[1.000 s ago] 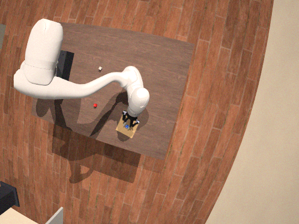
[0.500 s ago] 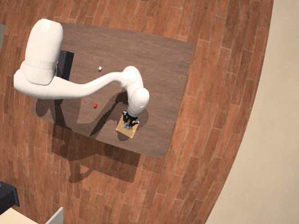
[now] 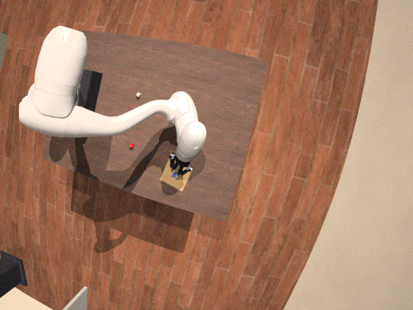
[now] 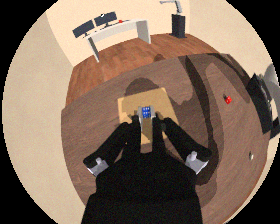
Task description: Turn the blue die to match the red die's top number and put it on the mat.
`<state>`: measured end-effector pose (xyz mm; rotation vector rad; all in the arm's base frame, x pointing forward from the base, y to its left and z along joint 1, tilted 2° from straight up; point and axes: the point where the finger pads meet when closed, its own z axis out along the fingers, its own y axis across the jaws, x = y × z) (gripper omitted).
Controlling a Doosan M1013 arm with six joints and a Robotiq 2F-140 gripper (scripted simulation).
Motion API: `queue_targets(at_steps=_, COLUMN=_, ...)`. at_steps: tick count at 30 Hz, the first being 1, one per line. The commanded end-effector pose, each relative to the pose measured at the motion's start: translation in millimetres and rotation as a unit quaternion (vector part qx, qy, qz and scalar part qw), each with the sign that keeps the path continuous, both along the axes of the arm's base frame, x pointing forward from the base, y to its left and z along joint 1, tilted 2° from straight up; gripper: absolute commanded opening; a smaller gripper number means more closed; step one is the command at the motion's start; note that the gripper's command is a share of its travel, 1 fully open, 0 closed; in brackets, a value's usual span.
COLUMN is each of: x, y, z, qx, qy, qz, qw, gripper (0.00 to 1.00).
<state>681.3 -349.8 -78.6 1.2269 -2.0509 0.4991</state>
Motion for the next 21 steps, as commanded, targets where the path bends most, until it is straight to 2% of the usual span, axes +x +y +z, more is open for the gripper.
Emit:
queue_targets(at_steps=1, x=0.2, y=-0.3, z=-2.9, qx=-0.002, qy=-0.001, qz=0.003, qw=1.0, gripper=0.18)
queue_targets(at_steps=12, x=0.3, y=-0.2, z=-0.6, qx=-0.002, qy=-0.001, qz=0.003, qw=1.0, gripper=0.18)
queue_targets(at_steps=21, x=1.0, y=0.1, z=26.9, qx=-0.002, qy=-0.001, qz=0.003, qw=1.0, gripper=0.18)
